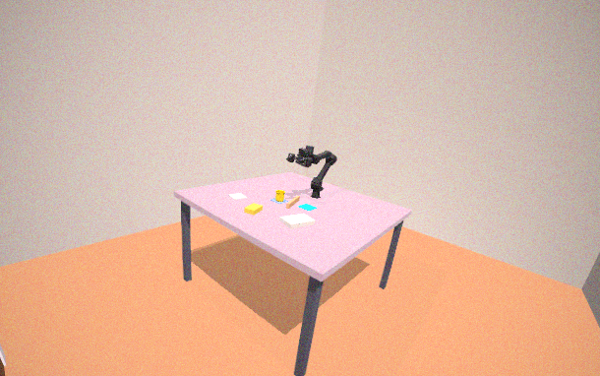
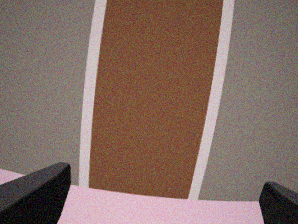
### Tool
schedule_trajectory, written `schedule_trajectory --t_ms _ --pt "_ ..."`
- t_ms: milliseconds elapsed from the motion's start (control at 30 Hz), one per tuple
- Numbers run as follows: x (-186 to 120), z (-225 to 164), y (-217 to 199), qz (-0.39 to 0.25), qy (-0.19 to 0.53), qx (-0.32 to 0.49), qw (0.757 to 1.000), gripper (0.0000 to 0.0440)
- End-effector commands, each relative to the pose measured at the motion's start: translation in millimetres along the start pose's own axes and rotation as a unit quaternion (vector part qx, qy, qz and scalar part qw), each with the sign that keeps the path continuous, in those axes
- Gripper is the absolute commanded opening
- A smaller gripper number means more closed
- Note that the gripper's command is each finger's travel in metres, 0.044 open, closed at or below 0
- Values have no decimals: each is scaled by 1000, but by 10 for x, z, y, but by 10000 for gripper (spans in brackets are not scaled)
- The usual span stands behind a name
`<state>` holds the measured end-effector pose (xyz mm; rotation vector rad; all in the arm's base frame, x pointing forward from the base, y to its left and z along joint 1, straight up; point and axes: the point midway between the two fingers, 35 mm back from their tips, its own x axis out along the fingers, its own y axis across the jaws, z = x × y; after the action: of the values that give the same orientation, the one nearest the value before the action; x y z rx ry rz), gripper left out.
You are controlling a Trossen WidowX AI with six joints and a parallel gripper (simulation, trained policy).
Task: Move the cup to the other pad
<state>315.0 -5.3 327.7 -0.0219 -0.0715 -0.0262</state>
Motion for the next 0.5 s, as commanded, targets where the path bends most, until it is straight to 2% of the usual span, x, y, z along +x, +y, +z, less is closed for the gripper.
schedule_trajectory --t_ms 0,367,400,467 --pt "5 -8 2 -1 3 2 1000 374" --pt "64 -159 98 5 68 27 997 86" --pt "71 -176 112 6 76 30 997 70" --pt "86 -208 143 10 91 35 995 68"
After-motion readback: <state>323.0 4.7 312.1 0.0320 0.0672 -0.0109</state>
